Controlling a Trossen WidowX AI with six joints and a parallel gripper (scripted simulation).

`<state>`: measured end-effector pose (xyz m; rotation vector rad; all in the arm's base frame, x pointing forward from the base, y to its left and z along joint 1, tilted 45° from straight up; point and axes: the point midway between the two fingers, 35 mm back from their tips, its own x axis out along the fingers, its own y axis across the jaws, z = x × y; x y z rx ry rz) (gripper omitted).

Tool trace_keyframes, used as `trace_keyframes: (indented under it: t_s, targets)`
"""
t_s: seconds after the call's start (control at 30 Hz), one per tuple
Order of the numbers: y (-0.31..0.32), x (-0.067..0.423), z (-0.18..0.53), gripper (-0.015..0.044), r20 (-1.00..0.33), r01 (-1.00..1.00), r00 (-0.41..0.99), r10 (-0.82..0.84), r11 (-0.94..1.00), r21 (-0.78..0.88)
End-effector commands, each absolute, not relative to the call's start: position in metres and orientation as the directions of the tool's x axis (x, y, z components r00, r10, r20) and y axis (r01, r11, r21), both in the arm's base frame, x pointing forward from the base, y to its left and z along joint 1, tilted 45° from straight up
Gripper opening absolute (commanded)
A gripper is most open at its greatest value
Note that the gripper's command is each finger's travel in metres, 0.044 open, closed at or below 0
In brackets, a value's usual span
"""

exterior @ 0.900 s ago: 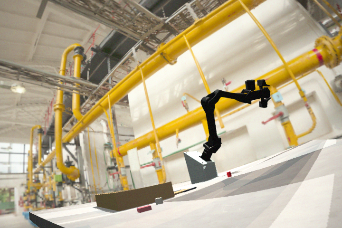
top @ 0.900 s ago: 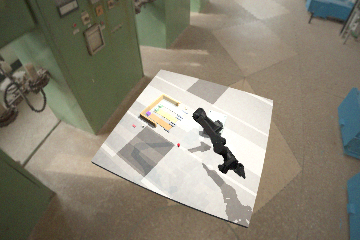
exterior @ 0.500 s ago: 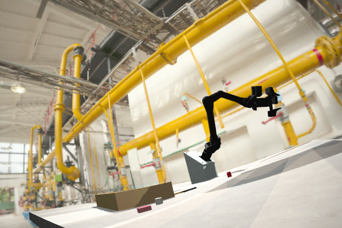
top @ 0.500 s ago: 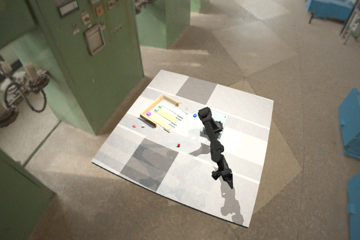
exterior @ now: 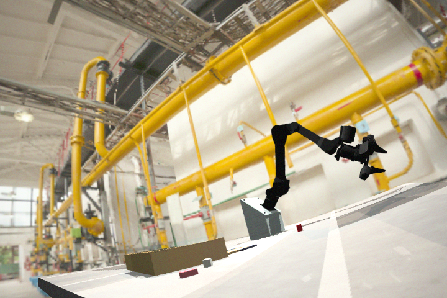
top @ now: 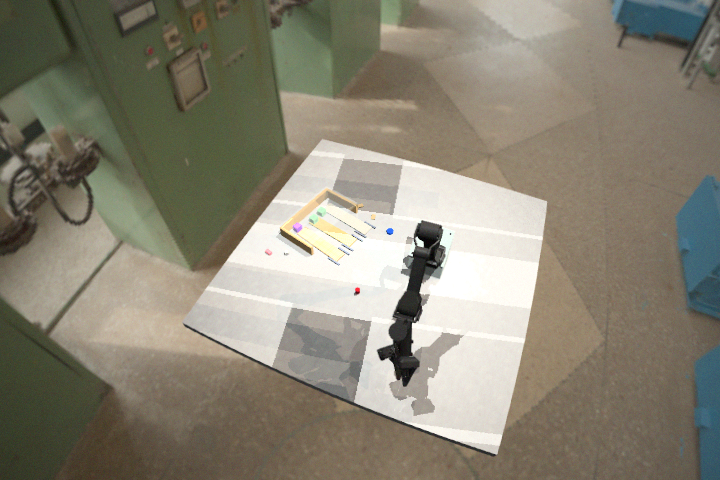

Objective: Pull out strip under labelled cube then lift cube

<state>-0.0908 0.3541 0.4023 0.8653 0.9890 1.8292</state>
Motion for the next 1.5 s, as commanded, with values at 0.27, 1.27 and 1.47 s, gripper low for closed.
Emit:
trace_keyframes:
  t_s: [0.27,1.27,1.47]
  targets:
    - [0.381,0.085,0.308,0.04,-0.04,-0.566,-0.036,0.999,0.013,0.824]
    - [0.089,0.349,0.11,0.04,-0.397,-0.233,0.663,0.635,0.679,0.696]
    - [0.005,0.341,0.078,0.04,-0.418,-0.108,0.744,0.522,0.711,0.695]
